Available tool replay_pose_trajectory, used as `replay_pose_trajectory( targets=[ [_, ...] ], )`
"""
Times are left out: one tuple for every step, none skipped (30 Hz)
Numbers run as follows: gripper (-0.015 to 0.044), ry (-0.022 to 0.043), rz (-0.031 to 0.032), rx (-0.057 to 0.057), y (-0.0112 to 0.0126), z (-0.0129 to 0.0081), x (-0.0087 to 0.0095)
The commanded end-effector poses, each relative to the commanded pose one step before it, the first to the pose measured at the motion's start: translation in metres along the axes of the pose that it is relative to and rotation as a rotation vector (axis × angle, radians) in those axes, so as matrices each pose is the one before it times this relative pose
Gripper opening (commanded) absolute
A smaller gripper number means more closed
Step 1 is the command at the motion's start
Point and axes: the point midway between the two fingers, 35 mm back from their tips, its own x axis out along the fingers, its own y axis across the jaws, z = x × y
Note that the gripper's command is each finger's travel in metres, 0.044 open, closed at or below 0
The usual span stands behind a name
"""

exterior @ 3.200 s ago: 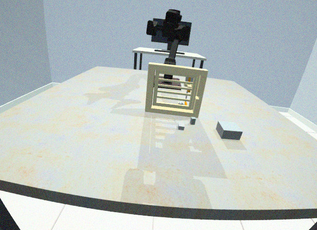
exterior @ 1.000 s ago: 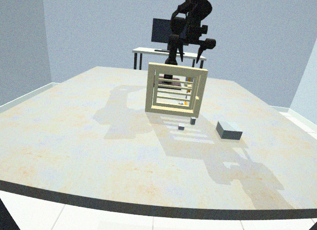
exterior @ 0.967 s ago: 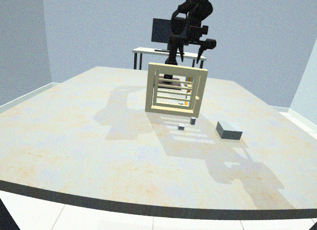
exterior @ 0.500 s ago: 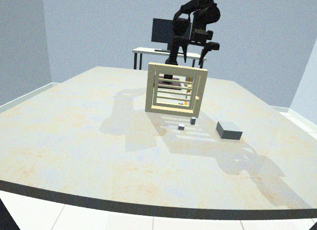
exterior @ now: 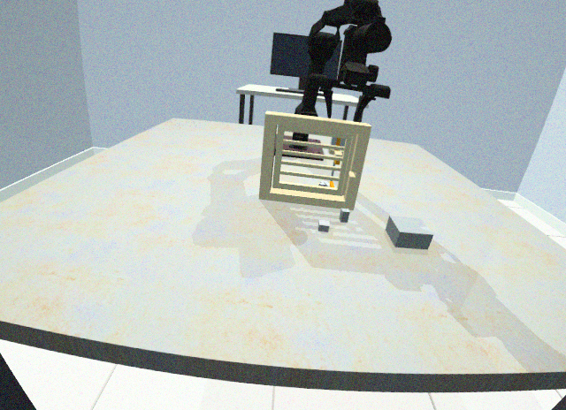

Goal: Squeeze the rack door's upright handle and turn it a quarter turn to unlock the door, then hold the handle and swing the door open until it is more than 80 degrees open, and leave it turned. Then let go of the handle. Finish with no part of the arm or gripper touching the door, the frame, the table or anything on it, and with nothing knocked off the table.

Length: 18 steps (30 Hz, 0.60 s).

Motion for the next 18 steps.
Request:
replay_pose_trajectory(
  targets=[
    [0.028,0.00999,0.00719,-0.0068,0.00063,-0.00012,0.00707],
    [0.028,0.00179,0.00092,-0.0004,0.00002,0.00002,0.00162],
    [0.028,0.00179,0.00092,-0.0004,0.00001,0.00001,0.00162],
    [0.028,0.00179,0.00092,-0.0004,0.00001,0.00001,0.00163],
    [0.028,0.00179,0.00092,-0.0004,0.0,0.0,0.00163],
    [0.028,0.00179,0.00093,-0.0004,0.0,-0.00001,0.00163],
    [0.028,0.00179,0.00093,-0.0004,-0.00001,-0.00001,0.00163],
    [0.028,0.00179,0.00093,-0.0004,-0.00001,-0.00002,0.00163],
    [0.028,0.00179,0.00094,-0.0003,-0.00001,-0.00003,0.00163],
    [0.028,0.00179,0.00094,-0.0003,-0.00002,-0.00003,0.00163],
    [0.028,0.00179,0.00094,-0.0003,-0.00002,-0.00004,0.00163],
    [0.028,0.00179,0.00094,-0.0003,-0.00003,-0.00005,0.00163],
    [0.028,0.00179,0.00095,-0.0003,-0.00003,-0.00005,0.00163],
    [0.028,0.00179,0.00095,-0.0003,-0.00004,-0.00006,0.00163],
    [0.028,0.00179,0.00095,-0.0003,-0.00004,-0.00007,0.00163],
    [0.028,0.00178,0.00096,-0.0003,-0.00004,-0.00007,0.00163],
    [0.028,0.00178,0.00096,-0.0003,-0.00005,-0.00008,0.00164],
    [0.028,0.00178,0.00096,-0.0003,-0.00005,-0.00009,0.00164]
  ],
)
